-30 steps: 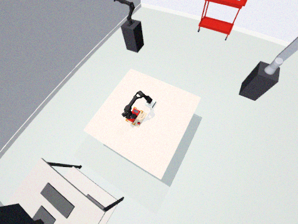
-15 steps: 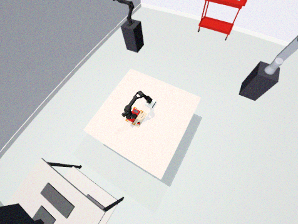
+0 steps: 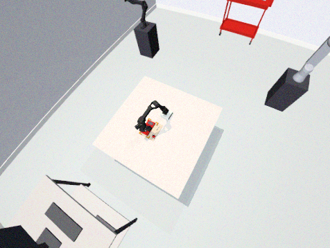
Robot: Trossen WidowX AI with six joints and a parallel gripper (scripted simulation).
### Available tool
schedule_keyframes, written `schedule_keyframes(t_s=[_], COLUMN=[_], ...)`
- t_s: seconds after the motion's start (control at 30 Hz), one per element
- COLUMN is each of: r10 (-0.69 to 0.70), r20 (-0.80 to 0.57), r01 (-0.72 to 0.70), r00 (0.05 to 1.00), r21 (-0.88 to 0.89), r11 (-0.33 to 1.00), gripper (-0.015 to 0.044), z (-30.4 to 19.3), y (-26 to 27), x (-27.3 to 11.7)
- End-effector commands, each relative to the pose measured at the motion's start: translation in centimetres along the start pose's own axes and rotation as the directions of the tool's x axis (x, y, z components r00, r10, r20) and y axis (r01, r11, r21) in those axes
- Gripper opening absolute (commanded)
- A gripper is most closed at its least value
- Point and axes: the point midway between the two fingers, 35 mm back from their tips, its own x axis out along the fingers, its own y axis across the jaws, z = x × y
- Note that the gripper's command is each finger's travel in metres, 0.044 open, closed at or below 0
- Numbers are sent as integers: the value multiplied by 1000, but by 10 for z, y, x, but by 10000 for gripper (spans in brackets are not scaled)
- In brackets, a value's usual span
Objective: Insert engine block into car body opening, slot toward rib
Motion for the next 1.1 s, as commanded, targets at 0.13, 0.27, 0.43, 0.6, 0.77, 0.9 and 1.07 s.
schedule_keyframes(t_s=[0.13,0.27,0.43,0.6,0.77,0.9,1.07], r10=[-4,-4,-4,-4,-4,-4,-4], r20=[-4,-4,-4,-4,-4,-4,-4], r01=[4,4,4,4,4,4,4], r00=[1000,1000,1000,1000,1000,1000,1000], r21=[-13,-9,-3,4,3,1,-1], r11=[1000,1000,1000,1000,1000,1000,1000], gripper=[158,158,158,158,158,158,158], z=[-1,-1,-1,-1,-1,-1,-1], y=[-1,-1,-1,-1,-1,-1,-1], x=[1,1,2,2,2,2,2])
